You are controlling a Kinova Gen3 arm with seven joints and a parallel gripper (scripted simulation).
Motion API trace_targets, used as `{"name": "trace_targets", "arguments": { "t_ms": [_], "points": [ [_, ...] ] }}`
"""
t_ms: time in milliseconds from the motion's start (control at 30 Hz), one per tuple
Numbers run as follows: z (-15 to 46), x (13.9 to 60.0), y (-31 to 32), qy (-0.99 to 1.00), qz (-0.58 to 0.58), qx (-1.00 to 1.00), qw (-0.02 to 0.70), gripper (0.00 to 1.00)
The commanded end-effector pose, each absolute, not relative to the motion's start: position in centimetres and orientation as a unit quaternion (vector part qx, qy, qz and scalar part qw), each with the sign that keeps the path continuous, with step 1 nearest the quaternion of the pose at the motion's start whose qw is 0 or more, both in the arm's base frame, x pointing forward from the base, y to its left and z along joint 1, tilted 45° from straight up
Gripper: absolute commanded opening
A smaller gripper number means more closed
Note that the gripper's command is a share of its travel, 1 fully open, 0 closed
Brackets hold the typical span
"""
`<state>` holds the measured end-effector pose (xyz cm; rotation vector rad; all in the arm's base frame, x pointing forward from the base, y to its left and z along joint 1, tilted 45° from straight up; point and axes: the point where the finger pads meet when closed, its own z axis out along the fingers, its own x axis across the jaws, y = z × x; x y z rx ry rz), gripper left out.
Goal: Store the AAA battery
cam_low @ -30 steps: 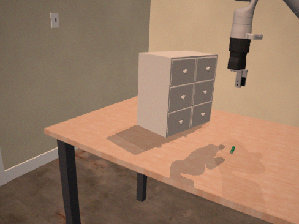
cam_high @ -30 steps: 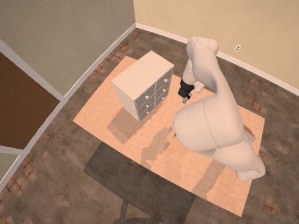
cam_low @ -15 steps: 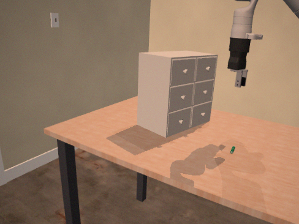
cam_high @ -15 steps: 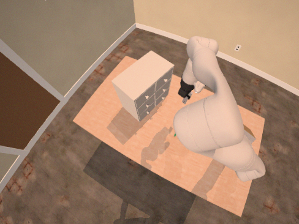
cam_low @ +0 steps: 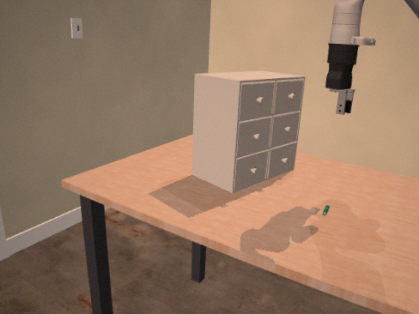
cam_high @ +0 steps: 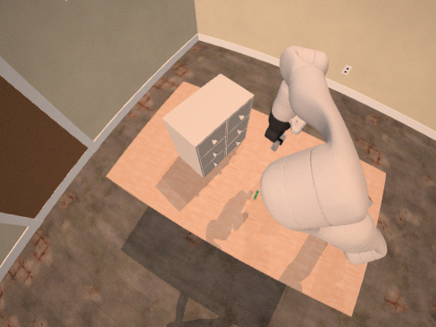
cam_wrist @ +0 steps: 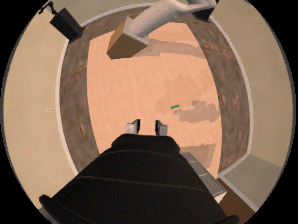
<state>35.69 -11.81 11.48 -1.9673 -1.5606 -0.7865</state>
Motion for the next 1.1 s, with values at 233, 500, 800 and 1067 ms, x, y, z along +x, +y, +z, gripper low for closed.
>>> {"name": "trace_targets", "arguments": {
  "t_ms": [233, 500, 800, 1067],
  "points": [
    [13.3, 34.3, -13.4, -0.572, -0.291, -0.726, 0.247, 0.67],
    [13.5, 34.2, -13.5, -0.572, -0.291, -0.726, 0.247, 0.67],
    [13.1, 34.6, -13.3, -0.566, -0.303, -0.731, 0.231, 0.67],
    [12.1, 35.7, -12.6, -0.550, -0.332, -0.742, 0.193, 0.67]
  ]
}}
